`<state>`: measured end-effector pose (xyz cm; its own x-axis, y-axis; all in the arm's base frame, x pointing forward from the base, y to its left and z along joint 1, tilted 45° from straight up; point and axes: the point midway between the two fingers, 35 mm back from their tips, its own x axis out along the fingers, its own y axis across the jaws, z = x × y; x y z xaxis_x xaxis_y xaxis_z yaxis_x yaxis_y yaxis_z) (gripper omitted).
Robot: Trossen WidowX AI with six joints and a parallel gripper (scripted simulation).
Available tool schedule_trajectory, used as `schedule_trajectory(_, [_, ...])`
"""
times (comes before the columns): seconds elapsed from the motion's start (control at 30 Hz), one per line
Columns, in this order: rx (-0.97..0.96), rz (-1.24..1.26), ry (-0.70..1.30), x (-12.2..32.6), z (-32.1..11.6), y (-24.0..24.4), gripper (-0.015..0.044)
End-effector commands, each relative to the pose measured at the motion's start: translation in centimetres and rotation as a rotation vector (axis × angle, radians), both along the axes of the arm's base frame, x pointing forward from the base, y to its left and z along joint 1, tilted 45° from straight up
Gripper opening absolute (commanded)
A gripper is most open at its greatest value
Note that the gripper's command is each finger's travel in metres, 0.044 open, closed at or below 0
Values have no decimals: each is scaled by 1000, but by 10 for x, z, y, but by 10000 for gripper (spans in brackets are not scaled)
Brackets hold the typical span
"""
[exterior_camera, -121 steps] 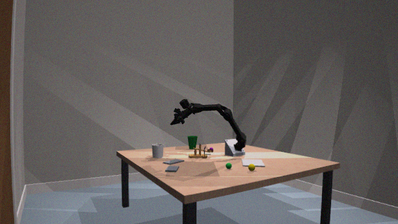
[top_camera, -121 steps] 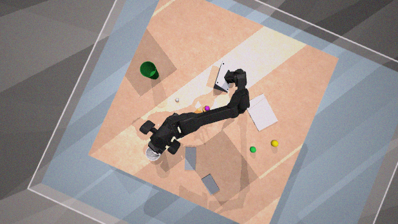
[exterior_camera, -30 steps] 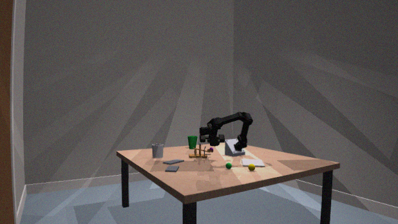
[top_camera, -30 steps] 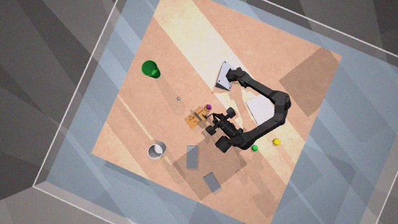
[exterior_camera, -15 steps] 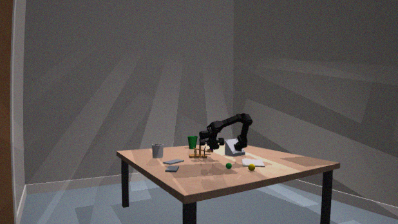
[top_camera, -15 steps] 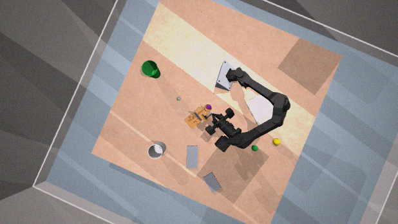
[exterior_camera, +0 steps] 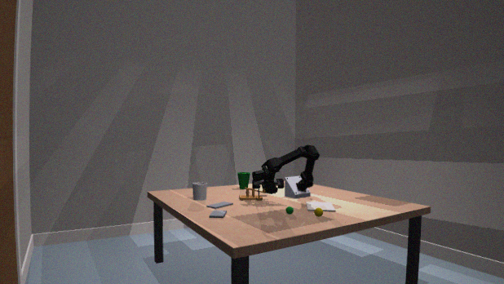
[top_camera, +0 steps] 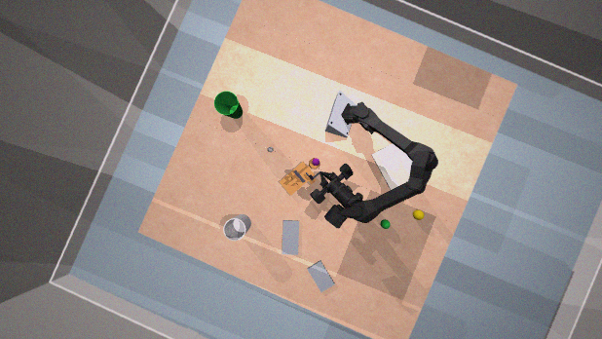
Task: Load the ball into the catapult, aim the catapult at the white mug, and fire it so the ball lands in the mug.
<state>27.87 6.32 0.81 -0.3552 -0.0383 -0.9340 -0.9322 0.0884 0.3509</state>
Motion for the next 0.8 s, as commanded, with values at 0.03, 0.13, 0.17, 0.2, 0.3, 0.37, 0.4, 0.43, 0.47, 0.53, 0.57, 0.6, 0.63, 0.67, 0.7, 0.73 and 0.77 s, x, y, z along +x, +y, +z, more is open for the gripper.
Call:
schedule_trajectory(0.03, [2,-6,8,-3,-7,5,0])
schedule_trajectory(0.13, [3,-6,9,-5,-11,9,0])
schedule_trajectory(0.17, [3,-6,9,-5,-12,10,0])
schedule_trajectory(0.2, [3,-6,9,-6,-13,11,0])
schedule_trajectory(0.3, [3,-6,9,-7,-16,14,0])
schedule_trajectory(0.37, [3,-6,10,-8,-19,16,0])
schedule_trajectory(0.4, [3,-6,10,-9,-20,17,0])
schedule_trajectory(0.43, [3,-6,10,-9,-20,18,0])
schedule_trajectory(0.47, [3,-6,10,-9,-22,19,0])
schedule_trajectory(0.53, [3,-6,10,-14,-31,29,0])
schedule_trajectory(0.57, [3,-6,11,-14,-33,31,0])
schedule_trajectory(0.6, [3,-6,11,-14,-33,31,0])
schedule_trajectory(0.63, [3,-6,11,-14,-33,31,0])
schedule_trajectory(0.67, [3,-6,11,-14,-33,31,0])
schedule_trajectory(0.7, [3,-6,11,-14,-33,31,0])
schedule_trajectory(0.73, [4,-5,10,-13,-31,30,0])
schedule_trajectory(0.77, [4,-5,9,-9,-25,29,0])
